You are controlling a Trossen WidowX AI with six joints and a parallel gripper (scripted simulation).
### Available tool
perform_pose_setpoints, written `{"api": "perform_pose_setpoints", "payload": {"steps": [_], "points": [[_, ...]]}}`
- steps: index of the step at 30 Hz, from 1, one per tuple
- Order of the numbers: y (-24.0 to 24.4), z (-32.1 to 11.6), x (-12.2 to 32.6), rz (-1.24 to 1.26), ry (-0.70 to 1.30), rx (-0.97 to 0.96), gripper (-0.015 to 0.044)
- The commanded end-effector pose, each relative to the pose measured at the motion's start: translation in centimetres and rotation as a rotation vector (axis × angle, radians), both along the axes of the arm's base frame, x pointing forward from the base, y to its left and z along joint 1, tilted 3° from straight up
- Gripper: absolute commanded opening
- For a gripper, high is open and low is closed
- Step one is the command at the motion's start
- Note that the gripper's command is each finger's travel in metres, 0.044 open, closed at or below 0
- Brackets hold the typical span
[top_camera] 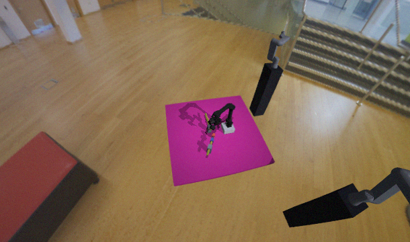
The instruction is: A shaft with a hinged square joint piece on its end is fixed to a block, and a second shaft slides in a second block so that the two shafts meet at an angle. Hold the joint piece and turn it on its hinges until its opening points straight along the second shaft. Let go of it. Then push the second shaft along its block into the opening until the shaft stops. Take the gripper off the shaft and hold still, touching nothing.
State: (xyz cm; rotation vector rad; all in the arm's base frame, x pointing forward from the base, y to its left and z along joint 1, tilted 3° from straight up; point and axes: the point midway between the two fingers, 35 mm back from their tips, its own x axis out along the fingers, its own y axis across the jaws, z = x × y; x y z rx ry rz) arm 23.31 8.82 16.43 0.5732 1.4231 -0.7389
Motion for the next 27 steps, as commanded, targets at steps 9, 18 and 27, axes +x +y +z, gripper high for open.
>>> {"api": "perform_pose_setpoints", "payload": {"steps": [9,18,27], "points": [[0.06,-0.50,0.21,-0.345,-0.025,-0.043,0.0440],[0.11,-0.77,0.25,-0.597,-0.054,-0.072,0.0440],[0.16,-1.04,0.29,-0.847,-0.091,-0.102,0.0440]]}}
